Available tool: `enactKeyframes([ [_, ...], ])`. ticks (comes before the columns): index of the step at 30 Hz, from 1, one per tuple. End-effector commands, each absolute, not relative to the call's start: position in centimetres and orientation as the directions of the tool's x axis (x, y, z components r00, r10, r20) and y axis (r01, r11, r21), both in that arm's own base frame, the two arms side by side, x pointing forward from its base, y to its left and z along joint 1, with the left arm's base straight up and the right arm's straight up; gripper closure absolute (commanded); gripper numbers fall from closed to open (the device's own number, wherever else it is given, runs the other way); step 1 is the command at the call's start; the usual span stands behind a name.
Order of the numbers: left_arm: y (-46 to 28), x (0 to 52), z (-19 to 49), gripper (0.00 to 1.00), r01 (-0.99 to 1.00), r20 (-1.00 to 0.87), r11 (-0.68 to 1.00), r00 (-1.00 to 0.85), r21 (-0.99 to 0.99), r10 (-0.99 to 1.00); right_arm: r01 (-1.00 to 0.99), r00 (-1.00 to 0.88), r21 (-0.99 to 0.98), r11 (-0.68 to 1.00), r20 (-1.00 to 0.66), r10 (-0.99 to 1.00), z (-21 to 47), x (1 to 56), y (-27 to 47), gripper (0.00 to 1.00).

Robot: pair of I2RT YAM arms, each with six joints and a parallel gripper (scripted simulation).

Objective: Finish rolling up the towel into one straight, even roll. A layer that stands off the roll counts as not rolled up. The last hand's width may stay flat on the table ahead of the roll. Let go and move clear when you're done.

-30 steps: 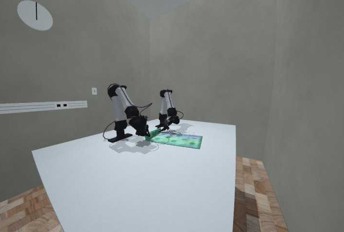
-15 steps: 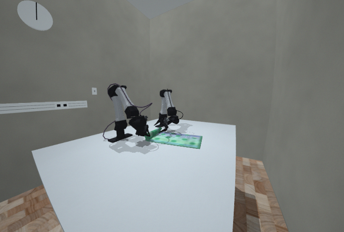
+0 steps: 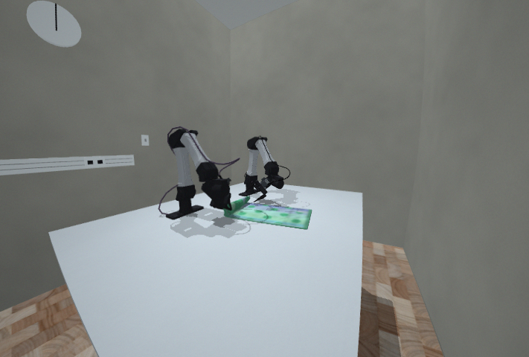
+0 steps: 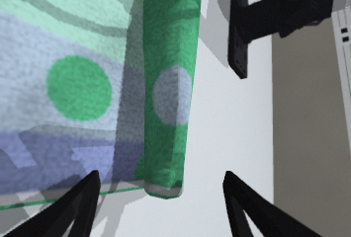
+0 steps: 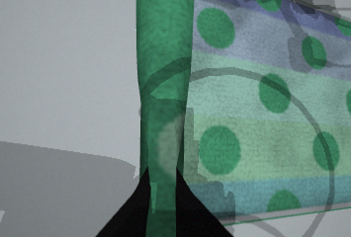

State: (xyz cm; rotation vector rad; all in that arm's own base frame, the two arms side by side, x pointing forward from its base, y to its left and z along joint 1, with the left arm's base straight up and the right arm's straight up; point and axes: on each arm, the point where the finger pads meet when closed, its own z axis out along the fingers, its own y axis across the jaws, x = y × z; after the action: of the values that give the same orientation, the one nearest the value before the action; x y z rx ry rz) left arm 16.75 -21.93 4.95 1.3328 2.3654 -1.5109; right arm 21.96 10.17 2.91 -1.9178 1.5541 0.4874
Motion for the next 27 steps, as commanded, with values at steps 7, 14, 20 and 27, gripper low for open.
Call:
enactKeyframes([
  [7,-20.6,17.1,6.7,0.14,0.715,-0.468,0.123,-0.567,-0.688,0.678,-0.992,0.072,0.032,-0.119,-0.63,-0.773,3.0,21.6,10.0,0.87],
  [14,-21.5,16.6,7.0,0.11,0.824,-0.536,0.151,-0.483,-0.547,0.692,-0.97,-0.042,0.216,-0.115,-0.61,-0.791,3.2,21.6,10.0,0.87],
  [20,-22.8,15.9,7.4,0.09,0.939,-0.61,0.186,-0.331,-0.291,0.72,-0.914,-0.151,0.393,-0.106,-0.569,-0.809,3.4,21.6,10.0,0.87],
  [27,-24.0,15.2,7.8,0.07,0.978,-0.638,0.205,-0.183,-0.04,0.748,-0.85,-0.227,0.518,-0.096,-0.524,-0.821,3.6,21.6,10.0,0.87],
])
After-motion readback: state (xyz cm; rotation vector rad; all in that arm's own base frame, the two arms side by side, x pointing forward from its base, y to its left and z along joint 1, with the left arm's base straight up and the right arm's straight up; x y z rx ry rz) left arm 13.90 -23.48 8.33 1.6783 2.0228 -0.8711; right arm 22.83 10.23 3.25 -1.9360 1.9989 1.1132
